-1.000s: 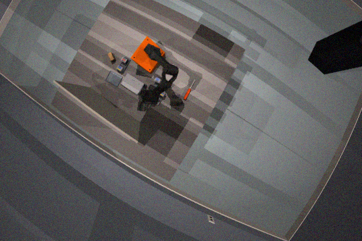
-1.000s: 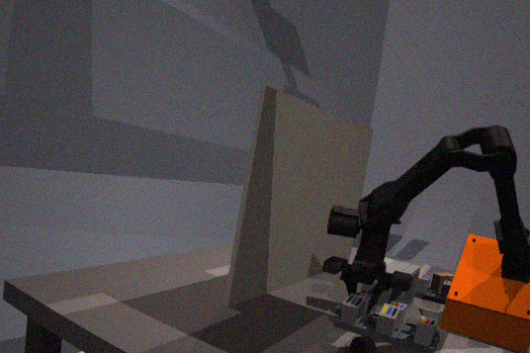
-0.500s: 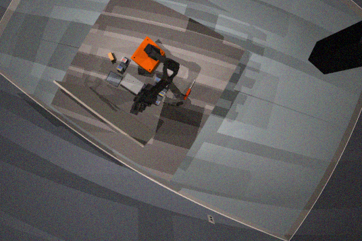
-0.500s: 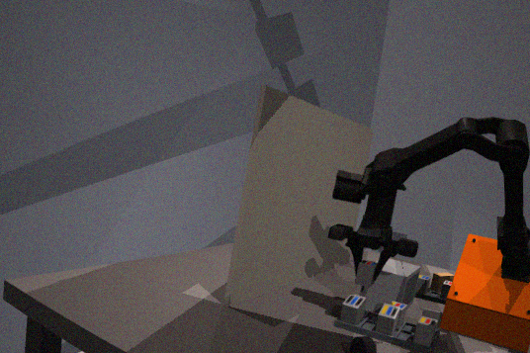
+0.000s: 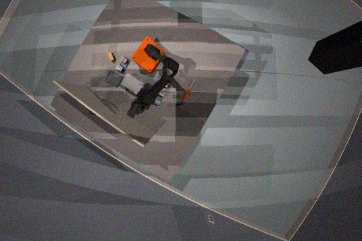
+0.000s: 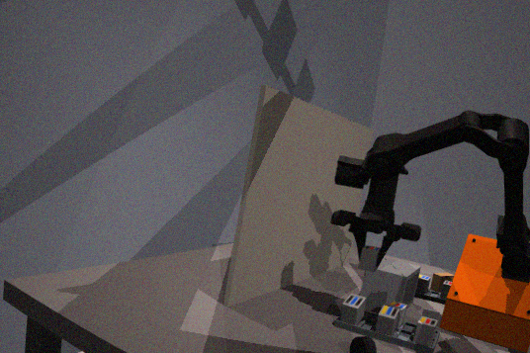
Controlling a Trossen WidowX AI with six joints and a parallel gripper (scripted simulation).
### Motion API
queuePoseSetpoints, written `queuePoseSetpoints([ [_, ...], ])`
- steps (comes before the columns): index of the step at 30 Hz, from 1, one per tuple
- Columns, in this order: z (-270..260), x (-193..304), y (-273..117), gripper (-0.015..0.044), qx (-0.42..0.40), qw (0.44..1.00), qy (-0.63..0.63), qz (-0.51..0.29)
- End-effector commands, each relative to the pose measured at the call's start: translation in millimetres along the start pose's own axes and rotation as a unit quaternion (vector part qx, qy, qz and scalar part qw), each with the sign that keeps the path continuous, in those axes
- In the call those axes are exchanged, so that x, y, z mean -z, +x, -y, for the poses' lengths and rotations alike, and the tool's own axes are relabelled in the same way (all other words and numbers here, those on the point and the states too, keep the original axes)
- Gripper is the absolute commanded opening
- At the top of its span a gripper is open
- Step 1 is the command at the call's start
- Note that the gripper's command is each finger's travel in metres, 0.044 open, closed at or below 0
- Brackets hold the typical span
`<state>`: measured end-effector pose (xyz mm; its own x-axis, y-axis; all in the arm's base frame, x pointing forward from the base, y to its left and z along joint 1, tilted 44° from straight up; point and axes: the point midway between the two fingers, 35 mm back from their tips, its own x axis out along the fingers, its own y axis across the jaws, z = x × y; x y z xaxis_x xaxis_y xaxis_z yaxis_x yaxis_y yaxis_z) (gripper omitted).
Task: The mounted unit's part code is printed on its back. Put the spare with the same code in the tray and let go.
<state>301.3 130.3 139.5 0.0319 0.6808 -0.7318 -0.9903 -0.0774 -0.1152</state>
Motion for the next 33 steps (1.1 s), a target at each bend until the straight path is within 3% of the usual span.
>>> queuePoseSetpoints([
  [1,2,-1,-26,0.0000,0.003,1.000,-0.003,0.004],
  [5,1,-2,-46,0.0000,0.004,1.000,-0.004,0.006],
  [13,4,7,-46,0.0000,0.004,1.000,0.000,0.003],
  [33,37,134,-53,0.0000,0.007,0.999,0.032,-0.015],
])
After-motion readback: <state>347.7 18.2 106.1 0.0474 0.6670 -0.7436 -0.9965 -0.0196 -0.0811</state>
